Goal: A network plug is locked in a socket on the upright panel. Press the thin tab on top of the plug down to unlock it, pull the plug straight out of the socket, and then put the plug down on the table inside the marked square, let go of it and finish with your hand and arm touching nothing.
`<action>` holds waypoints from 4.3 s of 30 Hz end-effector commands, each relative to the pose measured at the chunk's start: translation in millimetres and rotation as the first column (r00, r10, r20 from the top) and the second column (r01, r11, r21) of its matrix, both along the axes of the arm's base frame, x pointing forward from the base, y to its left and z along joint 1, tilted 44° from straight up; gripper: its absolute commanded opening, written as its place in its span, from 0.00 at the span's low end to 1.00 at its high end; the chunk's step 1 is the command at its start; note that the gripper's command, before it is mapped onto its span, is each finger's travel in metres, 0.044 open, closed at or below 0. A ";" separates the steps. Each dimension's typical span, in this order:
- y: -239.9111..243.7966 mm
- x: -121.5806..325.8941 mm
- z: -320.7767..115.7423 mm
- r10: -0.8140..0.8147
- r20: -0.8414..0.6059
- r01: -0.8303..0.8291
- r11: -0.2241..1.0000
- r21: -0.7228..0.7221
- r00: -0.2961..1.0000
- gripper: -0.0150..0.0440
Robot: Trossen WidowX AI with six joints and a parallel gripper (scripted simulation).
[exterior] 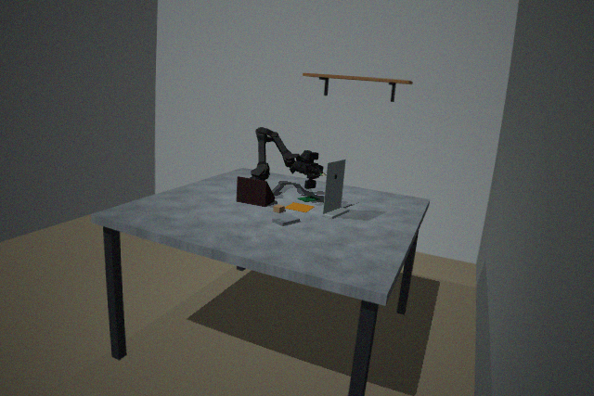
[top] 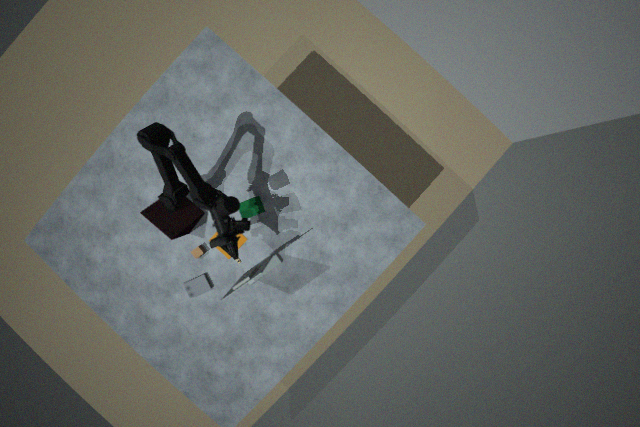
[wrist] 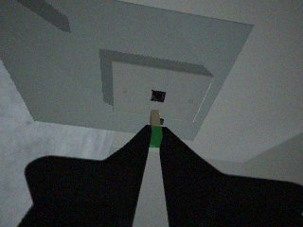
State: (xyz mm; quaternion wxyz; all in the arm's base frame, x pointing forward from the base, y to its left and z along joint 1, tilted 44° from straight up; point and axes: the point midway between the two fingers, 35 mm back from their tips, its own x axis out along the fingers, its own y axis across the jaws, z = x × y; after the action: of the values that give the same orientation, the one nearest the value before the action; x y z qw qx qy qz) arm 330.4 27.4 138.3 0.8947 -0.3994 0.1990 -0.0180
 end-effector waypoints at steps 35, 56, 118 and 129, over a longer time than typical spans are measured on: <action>-39.9 -20.6 -3.2 0.155 -0.209 -0.159 0.987 -0.001 0.966 0.25; -13.0 -61.9 -80.2 0.558 -0.453 -0.459 0.830 0.317 0.695 0.25; 39.6 -84.5 -132.4 0.669 -0.418 -0.495 0.740 0.455 0.615 0.25; 41.2 -84.3 -132.1 0.673 -0.415 -0.500 0.736 0.456 0.612 0.25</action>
State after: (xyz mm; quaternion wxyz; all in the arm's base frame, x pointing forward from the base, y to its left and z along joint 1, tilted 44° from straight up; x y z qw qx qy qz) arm 246.1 68.6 6.1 0.8001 -0.2912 0.3062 0.4257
